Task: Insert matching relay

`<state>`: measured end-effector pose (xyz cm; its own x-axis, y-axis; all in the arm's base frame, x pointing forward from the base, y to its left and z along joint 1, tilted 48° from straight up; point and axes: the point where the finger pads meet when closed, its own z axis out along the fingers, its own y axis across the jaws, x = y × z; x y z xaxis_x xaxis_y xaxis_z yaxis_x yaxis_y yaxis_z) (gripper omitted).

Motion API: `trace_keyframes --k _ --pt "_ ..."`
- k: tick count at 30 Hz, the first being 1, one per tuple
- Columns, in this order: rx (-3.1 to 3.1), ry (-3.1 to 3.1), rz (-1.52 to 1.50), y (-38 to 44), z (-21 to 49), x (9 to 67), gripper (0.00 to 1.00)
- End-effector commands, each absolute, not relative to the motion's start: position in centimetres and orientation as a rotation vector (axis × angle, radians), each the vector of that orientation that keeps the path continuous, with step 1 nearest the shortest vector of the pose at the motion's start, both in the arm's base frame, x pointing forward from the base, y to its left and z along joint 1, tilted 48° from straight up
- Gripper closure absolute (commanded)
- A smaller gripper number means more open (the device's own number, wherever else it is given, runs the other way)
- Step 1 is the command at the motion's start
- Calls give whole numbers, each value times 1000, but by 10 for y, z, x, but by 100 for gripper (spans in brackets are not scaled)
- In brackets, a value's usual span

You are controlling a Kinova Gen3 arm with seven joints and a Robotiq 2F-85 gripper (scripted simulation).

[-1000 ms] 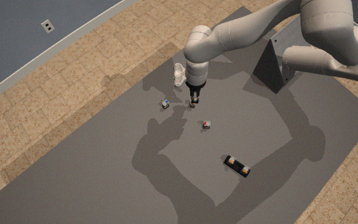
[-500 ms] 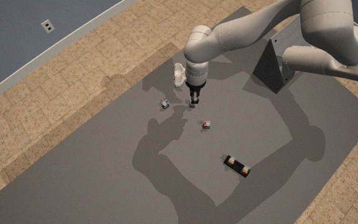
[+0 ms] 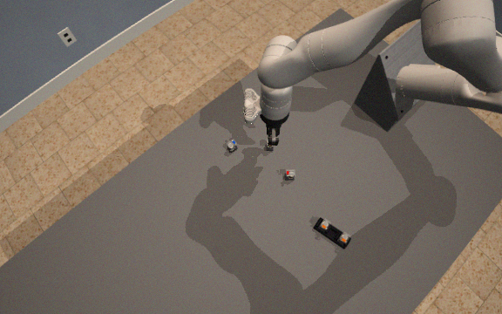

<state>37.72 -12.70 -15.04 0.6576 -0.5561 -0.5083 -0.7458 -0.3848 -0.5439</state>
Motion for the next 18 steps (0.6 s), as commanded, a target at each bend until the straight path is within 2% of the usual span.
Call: trace_keyframes --k 1,18 --pt "-2094 1007 308 -128 -150 378 47" --pt "-2092 1008 310 -121 -157 379 47"
